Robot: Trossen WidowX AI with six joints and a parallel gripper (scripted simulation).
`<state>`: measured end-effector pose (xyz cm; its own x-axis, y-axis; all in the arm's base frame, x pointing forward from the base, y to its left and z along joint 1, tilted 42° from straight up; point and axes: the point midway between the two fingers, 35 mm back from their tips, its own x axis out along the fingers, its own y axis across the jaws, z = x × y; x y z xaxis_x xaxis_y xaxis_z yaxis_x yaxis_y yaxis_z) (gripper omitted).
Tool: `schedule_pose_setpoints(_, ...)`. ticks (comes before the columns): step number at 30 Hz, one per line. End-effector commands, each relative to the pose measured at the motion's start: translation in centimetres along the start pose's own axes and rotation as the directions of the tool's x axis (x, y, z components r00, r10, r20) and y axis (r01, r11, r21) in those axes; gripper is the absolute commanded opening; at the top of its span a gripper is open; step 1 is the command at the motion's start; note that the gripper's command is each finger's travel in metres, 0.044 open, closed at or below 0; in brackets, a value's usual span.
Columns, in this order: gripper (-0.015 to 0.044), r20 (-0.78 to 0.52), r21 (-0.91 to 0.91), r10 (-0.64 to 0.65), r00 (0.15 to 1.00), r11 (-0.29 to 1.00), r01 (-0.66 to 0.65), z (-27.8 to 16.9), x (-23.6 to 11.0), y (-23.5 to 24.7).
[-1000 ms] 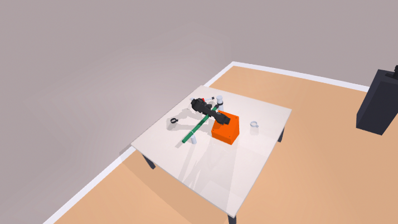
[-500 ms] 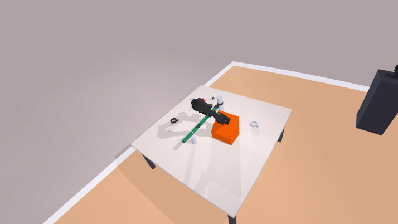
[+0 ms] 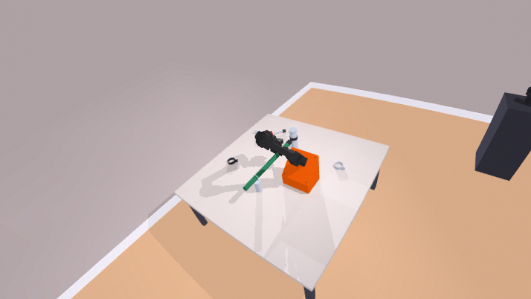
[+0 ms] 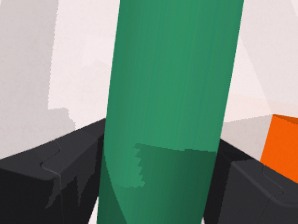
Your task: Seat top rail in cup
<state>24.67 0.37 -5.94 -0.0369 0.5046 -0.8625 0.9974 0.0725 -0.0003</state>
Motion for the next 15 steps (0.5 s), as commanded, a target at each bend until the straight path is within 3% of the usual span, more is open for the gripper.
schedule_pose_setpoints(1, 0.0000, 0.014, 0.002, 0.008, 1.000, 1.000, -0.008, 0.61, -0.31, 0.22)
schedule_pose_setpoints(15, 0.0000, 0.015, 0.002, 0.008, 1.000, 1.000, -0.008, 1.17, -0.35, 0.32)
